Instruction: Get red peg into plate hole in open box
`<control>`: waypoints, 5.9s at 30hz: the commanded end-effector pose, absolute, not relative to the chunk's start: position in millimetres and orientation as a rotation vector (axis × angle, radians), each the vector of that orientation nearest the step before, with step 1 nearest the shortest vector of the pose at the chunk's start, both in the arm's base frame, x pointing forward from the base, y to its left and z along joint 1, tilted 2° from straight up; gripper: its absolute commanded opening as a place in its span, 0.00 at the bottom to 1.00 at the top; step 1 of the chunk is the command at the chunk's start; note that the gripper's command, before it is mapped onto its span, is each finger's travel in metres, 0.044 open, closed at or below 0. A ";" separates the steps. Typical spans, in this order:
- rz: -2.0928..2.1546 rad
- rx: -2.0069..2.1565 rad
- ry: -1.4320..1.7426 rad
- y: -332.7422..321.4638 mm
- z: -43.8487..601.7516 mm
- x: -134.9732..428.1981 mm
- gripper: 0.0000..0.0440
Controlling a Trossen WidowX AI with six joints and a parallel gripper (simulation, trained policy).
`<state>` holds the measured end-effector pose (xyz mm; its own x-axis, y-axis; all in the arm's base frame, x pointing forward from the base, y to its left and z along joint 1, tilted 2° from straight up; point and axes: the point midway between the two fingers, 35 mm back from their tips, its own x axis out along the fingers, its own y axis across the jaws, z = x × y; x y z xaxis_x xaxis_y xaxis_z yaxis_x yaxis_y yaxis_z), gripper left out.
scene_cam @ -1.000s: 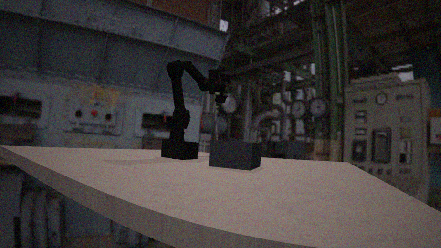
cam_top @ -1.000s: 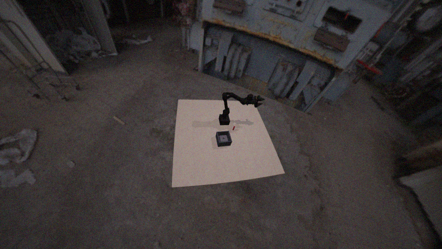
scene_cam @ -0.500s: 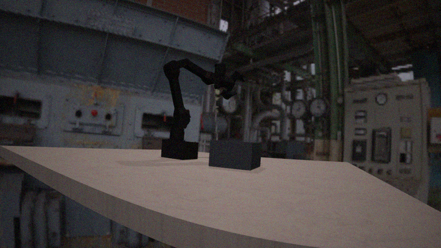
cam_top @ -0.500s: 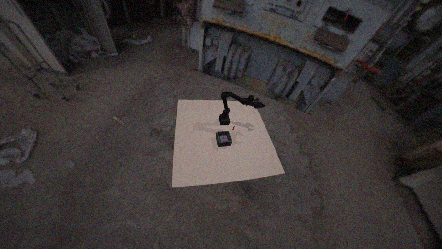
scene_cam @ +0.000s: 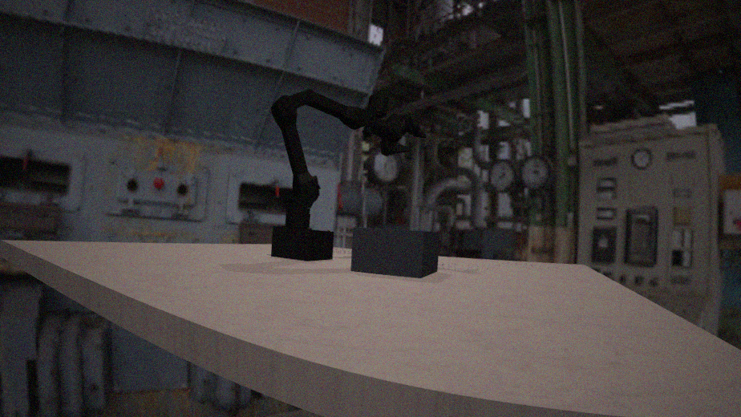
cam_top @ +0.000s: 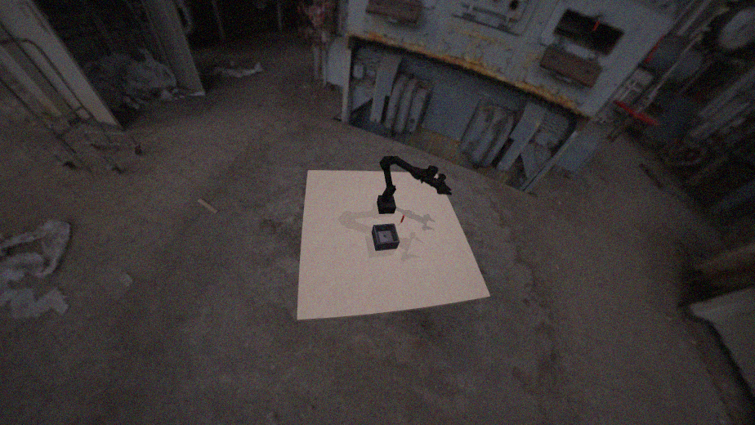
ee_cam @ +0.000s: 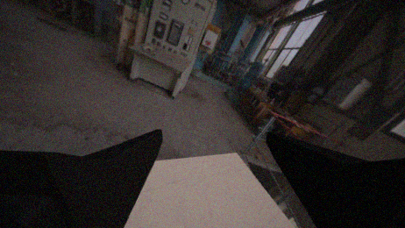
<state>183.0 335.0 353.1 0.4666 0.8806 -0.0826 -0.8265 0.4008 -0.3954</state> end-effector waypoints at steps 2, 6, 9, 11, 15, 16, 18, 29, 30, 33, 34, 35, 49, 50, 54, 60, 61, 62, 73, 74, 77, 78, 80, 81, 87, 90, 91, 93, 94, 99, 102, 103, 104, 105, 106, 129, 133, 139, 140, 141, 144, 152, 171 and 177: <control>1.034 -0.335 -0.008 323.3 338.5 198.0 1.00; 0.987 -0.267 0.112 313.1 323.5 209.1 1.00; 0.948 -0.217 0.201 305.4 311.0 216.4 1.00; 0.919 -0.184 0.259 300.1 302.4 220.6 1.00; 0.857 -0.119 0.373 289.3 284.2 227.8 1.00; 0.840 -0.104 0.401 286.6 279.5 229.2 1.00; 0.806 -0.073 0.457 281.1 269.7 231.8 1.00; 0.590 0.086 0.751 249.4 215.2 236.6 1.00; 0.568 0.099 0.776 246.3 210.4 236.4 1.00; 0.499 0.139 0.850 237.0 196.0 235.1 1.00; 0.475 0.152 0.874 233.8 191.4 234.5 1.00; 0.451 0.164 0.898 230.6 186.7 233.7 1.00; 0.063 0.324 1.185 182.7 129.3 215.1 1.00; 0.032 0.334 1.202 179.2 125.7 213.2 1.00; -0.094 0.373 1.267 165.6 111.8 205.4 1.00; -0.293 0.426 1.348 147.0 90.9 192.8 1.00; -0.327 0.435 1.359 144.2 87.2 190.7 1.00; -0.360 0.443 1.370 141.6 83.6 188.8 1.00; -0.596 0.541 1.416 129.6 44.9 177.1 1.00; -0.607 0.550 1.415 129.5 40.9 176.7 1.00; -0.632 0.580 1.410 129.9 28.1 175.8 1.00; -0.638 0.591 1.408 130.2 23.8 175.6 1.00; -0.648 0.612 1.402 131.0 15.4 175.3 1.00; -0.652 0.623 1.399 131.4 11.5 175.1 1.00; -0.679 0.679 1.388 133.2 -7.4 172.4 0.95; -0.702 0.699 1.395 132.7 -14.4 168.9 0.80; -0.711 0.705 1.398 132.3 -16.4 167.6 0.75; -0.728 0.716 1.408 131.5 -19.4 165.2 0.64; -0.734 0.720 1.413 131.3 -20.3 164.5 0.58; -0.740 0.740 1.447 133.1 -20.3 164.5 0.28; -0.742 0.751 1.469 133.6 -19.6 165.5 0.10; -0.743 0.754 1.476 133.5 -19.3 166.0 0.04; -0.745 0.756 1.483 133.3 -19.0 166.5 0.00; -0.736 0.752 1.472 132.7 -16.9 168.7 0.00; -0.729 0.748 1.460 132.3 -14.4 171.2 0.00; -0.602 0.620 1.265 109.1 64.4 224.6 0.00; -0.599 0.615 1.235 102.7 80.2 237.6 0.00; -0.610 0.618 1.194 88.3 99.8 258.3 0.00; -0.614 0.620 1.189 85.0 101.6 261.4 0.00; -0.619 0.623 1.185 81.5 103.1 264.3 0.00; -0.637 0.634 1.175 70.8 106.3 272.3 0.00; -0.687 0.669 1.154 42.3 109.6 291.0 0.00; -0.769 0.757 1.149 -12.5 91.2 326.3 0.02; -0.781 0.774 1.175 -20.2 76.9 332.9 0.03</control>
<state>329.9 -18.2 84.4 0.2138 -0.1329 -0.9678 0.8488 0.5157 0.1167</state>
